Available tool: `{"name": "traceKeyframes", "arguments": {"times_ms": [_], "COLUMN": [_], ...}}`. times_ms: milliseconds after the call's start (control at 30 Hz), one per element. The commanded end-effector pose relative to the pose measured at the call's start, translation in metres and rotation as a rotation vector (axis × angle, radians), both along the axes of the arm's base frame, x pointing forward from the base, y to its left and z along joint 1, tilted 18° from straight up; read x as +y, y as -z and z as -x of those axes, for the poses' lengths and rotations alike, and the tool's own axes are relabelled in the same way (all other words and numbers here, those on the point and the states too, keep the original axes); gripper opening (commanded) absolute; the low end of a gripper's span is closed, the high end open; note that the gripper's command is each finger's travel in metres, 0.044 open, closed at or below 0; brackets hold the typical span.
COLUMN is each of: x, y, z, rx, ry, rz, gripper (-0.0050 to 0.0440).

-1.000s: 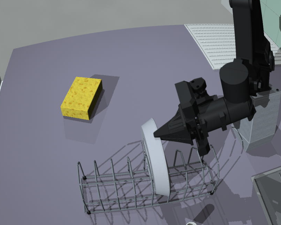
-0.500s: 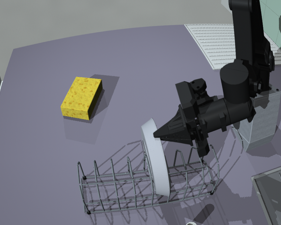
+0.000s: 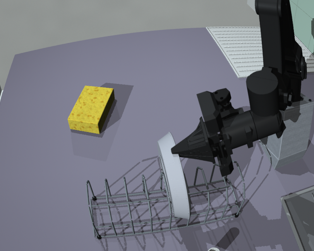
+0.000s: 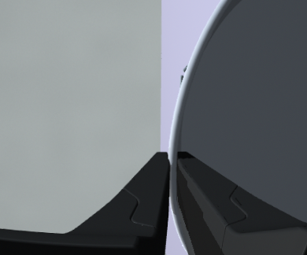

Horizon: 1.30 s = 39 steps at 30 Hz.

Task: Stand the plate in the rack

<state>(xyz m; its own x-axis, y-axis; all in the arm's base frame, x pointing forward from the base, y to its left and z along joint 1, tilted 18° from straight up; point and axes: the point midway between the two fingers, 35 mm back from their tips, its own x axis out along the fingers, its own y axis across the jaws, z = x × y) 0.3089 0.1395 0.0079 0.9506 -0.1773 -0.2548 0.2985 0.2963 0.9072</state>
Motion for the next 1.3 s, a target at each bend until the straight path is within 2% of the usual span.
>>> {"name": "traceKeyframes", "arguments": {"times_ms": [0, 1267], "x": [-0.0008, 0.0003], "y": [0.0039, 0.0013], "z": [0.0004, 0.0001], "rx": [0.009, -0.005], "ry": [-0.005, -0.007], "rz": [0.009, 0.011], "gripper": [0.0, 0.0]}}
